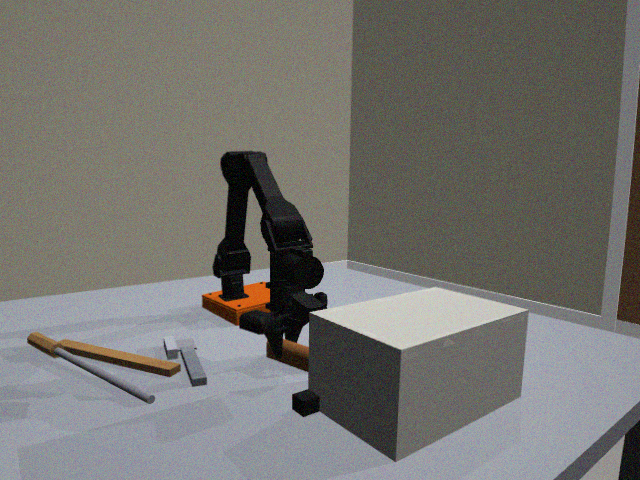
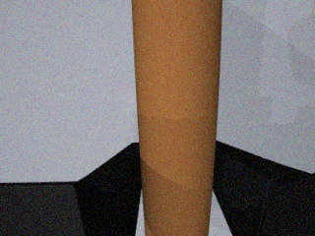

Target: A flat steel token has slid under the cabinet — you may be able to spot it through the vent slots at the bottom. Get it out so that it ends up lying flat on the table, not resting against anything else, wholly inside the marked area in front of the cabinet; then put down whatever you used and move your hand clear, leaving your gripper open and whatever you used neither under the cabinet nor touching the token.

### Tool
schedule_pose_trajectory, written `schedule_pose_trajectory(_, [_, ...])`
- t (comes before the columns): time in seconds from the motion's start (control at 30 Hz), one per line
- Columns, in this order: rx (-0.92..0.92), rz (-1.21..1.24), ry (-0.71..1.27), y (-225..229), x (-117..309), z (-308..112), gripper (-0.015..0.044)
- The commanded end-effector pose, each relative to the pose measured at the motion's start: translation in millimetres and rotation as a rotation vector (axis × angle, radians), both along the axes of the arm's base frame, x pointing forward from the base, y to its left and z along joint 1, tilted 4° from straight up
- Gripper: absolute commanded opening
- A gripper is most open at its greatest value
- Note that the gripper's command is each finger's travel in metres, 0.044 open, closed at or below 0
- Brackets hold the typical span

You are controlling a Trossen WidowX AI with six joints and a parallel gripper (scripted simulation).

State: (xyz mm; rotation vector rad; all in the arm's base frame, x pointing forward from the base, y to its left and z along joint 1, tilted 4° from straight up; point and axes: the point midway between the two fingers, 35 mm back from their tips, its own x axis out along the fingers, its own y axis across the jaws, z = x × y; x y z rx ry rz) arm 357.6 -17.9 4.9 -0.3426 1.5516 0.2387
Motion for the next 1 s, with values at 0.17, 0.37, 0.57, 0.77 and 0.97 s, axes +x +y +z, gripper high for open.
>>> schedule_pose_trajectory(0.17, [-0.002, -0.002, -0.002, 3.8, 10.9, 0.4, 0.0])
schedule_pose_trajectory(0.37, [-0.002, -0.002, -0.002, 6.0, 16.6, 0.5, 0.0])
schedule_pose_trajectory(0.57, [-0.002, -0.002, -0.003, 8.1, 22.1, 0.5, 0.0])
schedule_pose_trajectory(0.77, [-0.002, -0.002, -0.003, 10.2, 27.7, 0.6, 0.0])
schedule_pose_trajectory(0.97, [-0.001, -0.002, -0.004, 12.3, 33.0, 0.7, 0.0])
